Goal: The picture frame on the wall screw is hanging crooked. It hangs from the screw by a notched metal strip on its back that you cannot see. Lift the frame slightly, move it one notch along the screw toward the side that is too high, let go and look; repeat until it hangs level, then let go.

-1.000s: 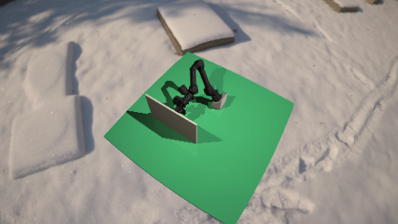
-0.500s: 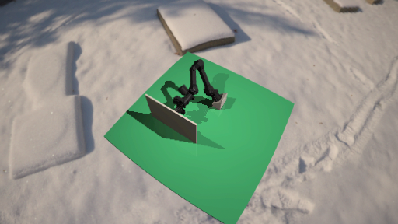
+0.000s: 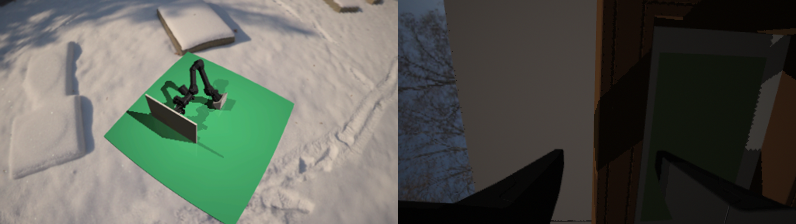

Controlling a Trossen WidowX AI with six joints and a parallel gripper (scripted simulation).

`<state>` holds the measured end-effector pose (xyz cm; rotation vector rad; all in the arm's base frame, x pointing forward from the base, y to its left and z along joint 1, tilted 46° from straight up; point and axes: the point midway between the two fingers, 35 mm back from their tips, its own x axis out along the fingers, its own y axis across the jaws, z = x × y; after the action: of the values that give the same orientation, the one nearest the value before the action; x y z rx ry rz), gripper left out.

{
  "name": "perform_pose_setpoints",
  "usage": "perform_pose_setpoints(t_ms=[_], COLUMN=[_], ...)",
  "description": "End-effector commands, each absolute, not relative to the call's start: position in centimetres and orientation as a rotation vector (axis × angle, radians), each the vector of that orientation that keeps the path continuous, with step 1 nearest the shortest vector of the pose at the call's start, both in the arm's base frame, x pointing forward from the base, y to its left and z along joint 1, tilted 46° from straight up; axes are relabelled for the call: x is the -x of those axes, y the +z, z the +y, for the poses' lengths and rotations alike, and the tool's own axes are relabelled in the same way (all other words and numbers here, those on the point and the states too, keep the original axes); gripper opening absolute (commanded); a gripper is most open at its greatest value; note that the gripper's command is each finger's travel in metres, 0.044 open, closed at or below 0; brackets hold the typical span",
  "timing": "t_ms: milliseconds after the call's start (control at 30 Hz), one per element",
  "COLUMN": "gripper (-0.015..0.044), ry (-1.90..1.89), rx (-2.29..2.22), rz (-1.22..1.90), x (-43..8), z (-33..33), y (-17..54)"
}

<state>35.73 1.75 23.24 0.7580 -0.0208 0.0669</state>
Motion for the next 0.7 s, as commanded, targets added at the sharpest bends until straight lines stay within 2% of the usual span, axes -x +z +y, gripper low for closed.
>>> perform_pose_setpoints(t_ms=[0, 433, 667], gripper=[0.026, 0.026, 0.026], ry=[0.067, 0.086, 0.088], rx=[-0.768, -0.892, -0.889], rz=[-0.02, -0.008, -0.017], x=[-35.2, -26.2, -26.0], z=[1.7, 0.8, 1.6], y=[23.4, 22.8, 23.8])
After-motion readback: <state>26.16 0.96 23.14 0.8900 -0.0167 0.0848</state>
